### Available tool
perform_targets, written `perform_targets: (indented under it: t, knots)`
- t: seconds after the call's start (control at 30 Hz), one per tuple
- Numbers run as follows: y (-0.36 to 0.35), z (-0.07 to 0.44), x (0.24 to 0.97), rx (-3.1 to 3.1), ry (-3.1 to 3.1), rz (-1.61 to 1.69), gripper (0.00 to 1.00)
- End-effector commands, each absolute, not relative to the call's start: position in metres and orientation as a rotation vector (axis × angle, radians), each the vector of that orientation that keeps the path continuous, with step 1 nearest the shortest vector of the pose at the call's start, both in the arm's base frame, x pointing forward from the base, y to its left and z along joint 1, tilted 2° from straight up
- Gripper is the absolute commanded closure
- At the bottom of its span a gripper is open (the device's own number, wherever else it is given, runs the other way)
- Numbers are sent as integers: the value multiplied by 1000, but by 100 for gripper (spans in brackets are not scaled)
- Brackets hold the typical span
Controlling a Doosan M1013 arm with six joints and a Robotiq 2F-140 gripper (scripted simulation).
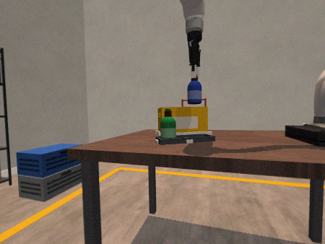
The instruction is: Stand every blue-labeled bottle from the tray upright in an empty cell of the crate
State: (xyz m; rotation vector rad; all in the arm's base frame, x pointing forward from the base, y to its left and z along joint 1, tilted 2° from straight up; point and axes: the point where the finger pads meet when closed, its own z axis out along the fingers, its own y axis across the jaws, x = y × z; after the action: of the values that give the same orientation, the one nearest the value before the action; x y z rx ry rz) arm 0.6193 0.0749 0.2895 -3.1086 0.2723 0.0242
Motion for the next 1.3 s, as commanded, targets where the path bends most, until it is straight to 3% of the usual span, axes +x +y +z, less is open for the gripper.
perform_targets:
  t: [0.0, 1.27]
  knots:
    - [70, 289, 625, -3108, 272, 24, 100]
    - [15, 287, 680, -3108, 272, 24, 100]
